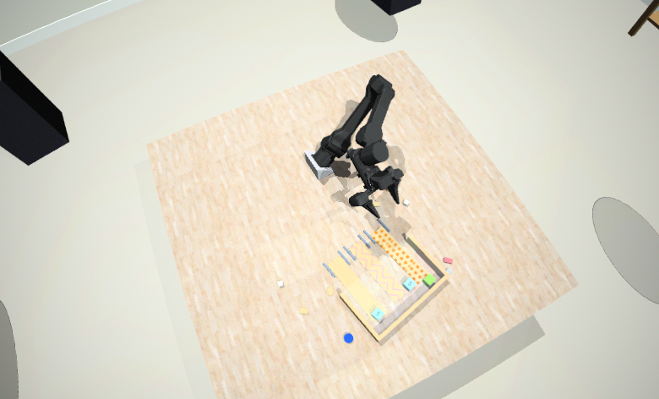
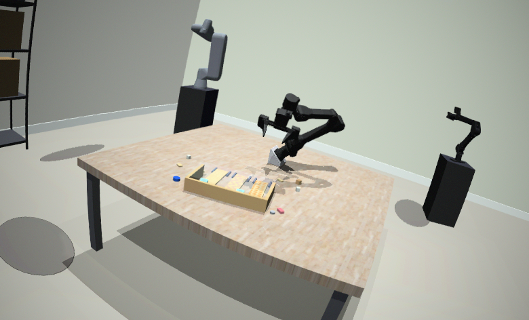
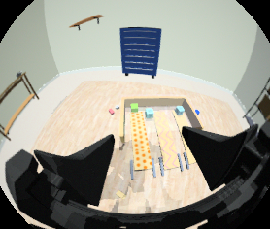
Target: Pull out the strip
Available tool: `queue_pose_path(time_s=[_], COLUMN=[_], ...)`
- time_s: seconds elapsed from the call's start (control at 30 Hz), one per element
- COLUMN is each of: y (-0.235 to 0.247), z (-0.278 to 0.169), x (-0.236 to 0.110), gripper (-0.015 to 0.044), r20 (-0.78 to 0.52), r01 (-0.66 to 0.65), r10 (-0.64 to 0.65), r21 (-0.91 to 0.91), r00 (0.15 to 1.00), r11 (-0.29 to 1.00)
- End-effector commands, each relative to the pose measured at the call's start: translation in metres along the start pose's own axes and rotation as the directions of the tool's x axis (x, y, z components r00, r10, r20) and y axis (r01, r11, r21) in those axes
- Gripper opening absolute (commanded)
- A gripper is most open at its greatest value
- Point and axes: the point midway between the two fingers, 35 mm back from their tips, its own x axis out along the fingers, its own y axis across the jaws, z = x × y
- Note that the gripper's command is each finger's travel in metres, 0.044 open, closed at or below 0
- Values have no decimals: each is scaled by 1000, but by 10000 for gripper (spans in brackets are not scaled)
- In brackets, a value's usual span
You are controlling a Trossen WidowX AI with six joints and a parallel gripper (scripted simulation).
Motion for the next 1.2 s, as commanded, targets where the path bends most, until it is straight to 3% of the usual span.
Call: queue_pose_path(time_s=[0.0, 0.67, 0.93, 1.17], y=[-62, -70, -109, -143], z=[-24, -29, -22, -36], x=[-20, -24, 7, 43], gripper=[400, 400, 190, 6], r20=[-57, -68, -272, -498], r01=[117, 131, 169, 148], r10=[-108, -119, -118, -77], r21=[182, 212, 171, 103], r00=[992, 991, 955, 864], r11=[976, 968, 971, 984])
